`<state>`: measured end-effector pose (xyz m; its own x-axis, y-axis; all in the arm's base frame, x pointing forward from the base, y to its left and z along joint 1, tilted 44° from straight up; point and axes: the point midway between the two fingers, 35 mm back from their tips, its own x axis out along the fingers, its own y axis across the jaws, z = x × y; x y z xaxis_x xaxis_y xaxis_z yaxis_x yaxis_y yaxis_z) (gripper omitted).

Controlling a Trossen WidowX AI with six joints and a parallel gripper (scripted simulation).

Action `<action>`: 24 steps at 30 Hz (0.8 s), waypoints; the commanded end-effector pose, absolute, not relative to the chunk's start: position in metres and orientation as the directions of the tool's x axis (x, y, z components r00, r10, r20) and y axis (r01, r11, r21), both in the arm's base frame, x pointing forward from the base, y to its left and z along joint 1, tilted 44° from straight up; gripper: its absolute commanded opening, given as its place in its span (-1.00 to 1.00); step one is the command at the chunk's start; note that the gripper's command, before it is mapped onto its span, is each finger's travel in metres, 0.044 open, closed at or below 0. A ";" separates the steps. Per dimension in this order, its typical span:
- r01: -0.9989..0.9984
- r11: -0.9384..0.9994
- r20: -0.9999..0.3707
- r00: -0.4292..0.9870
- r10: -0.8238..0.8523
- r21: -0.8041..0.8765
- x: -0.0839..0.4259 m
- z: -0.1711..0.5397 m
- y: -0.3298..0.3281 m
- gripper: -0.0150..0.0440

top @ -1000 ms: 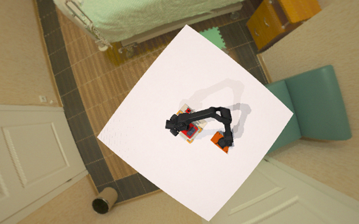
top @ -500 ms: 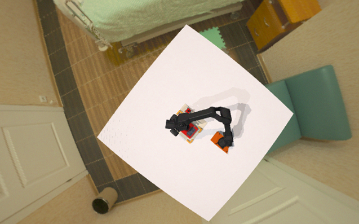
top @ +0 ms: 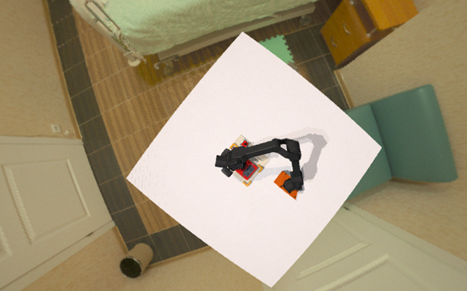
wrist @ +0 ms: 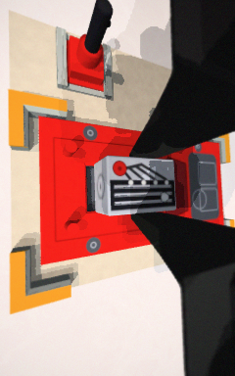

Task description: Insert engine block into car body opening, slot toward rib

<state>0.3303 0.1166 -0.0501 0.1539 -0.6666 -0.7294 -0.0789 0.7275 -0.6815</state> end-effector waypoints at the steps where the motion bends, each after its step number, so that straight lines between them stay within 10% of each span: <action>1: -0.084 0.726 -0.729 0.155 -0.667 -0.683 0.330 -0.051 0.116 0.05; 24: -0.089 0.725 -0.729 0.155 -0.667 -0.683 0.331 -0.054 0.113 0.05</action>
